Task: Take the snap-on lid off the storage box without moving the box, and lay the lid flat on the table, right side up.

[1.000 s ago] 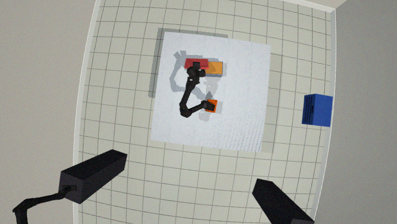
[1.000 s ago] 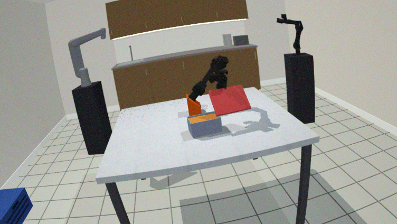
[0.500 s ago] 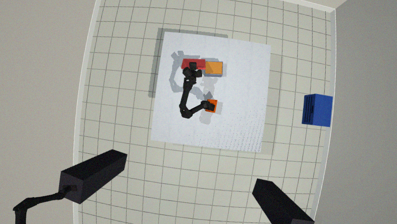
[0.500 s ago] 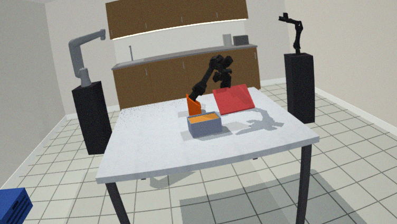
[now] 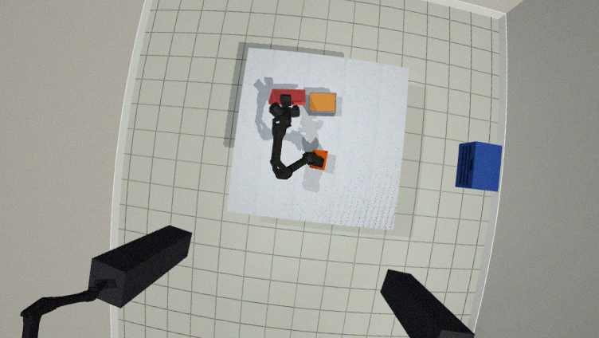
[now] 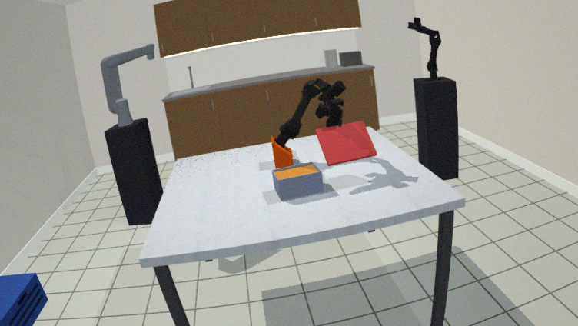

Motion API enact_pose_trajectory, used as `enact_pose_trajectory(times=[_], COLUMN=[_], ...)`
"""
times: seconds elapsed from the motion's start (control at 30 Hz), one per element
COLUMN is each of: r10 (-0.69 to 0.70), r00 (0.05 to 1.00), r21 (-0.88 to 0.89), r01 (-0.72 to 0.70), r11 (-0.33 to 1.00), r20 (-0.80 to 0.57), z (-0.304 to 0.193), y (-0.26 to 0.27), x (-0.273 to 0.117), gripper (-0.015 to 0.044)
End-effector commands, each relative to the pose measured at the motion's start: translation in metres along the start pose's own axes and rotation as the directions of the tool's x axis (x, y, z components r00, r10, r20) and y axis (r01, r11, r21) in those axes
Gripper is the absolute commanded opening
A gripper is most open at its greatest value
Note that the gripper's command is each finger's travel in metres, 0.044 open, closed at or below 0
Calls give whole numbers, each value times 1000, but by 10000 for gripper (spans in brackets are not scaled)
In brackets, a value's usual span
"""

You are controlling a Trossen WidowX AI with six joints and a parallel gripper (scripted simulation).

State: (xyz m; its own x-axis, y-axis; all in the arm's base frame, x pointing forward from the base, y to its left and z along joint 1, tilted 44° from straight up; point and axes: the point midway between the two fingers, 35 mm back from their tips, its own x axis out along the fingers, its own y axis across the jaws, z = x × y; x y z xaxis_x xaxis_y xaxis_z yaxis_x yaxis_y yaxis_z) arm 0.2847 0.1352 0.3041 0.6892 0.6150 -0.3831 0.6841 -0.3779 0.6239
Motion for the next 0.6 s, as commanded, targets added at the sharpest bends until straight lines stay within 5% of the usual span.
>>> enact_pose_trajectory(times=[0.0, 0.57], r10=[18, 19], r00=[1000, 1000], r21=[-1, -1], r01=[-18, -19], r11=[1000, 1000], r20=[0, -2], z=[-10, -31], y=[4, 1], x=[-3, -5], gripper=[0, 0])
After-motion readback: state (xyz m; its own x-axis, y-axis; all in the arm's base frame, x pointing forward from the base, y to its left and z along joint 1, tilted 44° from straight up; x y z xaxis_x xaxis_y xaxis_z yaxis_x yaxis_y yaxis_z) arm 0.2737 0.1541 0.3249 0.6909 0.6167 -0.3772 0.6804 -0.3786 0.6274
